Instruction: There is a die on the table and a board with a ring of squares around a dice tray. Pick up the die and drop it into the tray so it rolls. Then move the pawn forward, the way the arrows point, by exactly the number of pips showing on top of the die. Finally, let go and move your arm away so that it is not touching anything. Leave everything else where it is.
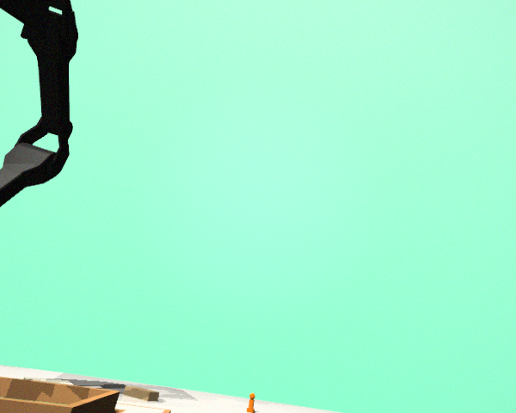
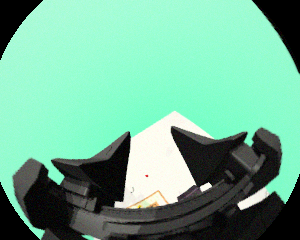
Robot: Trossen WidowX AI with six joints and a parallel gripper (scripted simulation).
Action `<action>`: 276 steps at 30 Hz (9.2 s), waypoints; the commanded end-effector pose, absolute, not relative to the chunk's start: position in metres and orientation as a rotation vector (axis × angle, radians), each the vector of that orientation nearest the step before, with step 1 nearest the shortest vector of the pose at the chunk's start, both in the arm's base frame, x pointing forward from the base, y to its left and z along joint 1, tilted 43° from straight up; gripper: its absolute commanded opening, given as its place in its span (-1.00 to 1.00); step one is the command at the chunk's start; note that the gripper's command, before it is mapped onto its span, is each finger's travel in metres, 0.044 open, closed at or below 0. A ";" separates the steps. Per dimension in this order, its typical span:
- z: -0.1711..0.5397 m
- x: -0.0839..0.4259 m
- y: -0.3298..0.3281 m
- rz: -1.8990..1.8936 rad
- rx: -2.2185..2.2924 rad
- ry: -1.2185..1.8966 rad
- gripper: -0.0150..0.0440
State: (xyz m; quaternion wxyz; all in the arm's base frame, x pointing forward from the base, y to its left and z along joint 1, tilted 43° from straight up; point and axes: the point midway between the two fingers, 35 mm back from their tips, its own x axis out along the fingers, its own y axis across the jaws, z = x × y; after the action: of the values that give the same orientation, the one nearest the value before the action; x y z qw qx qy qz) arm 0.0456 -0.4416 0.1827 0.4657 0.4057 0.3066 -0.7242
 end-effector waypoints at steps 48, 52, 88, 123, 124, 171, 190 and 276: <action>-0.139 0.316 -0.167 0.554 0.589 1.493 0.44; -0.144 0.316 -0.163 0.554 0.589 1.493 0.44; -0.158 0.318 -0.151 0.555 0.589 1.493 -0.49; -0.053 0.329 -0.211 0.424 0.716 1.552 -0.49; -0.050 0.330 -0.208 0.404 0.735 1.560 -0.49; 0.050 0.281 -0.037 -0.599 1.620 1.736 -0.49; 0.043 0.264 -0.020 -0.930 1.417 1.618 -0.49; 0.066 0.272 -0.036 -0.688 1.684 1.735 1.00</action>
State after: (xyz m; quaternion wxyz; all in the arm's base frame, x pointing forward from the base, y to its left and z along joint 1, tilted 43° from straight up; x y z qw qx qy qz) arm 0.2681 -0.0375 0.0667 0.3349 0.6103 0.6518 -0.3011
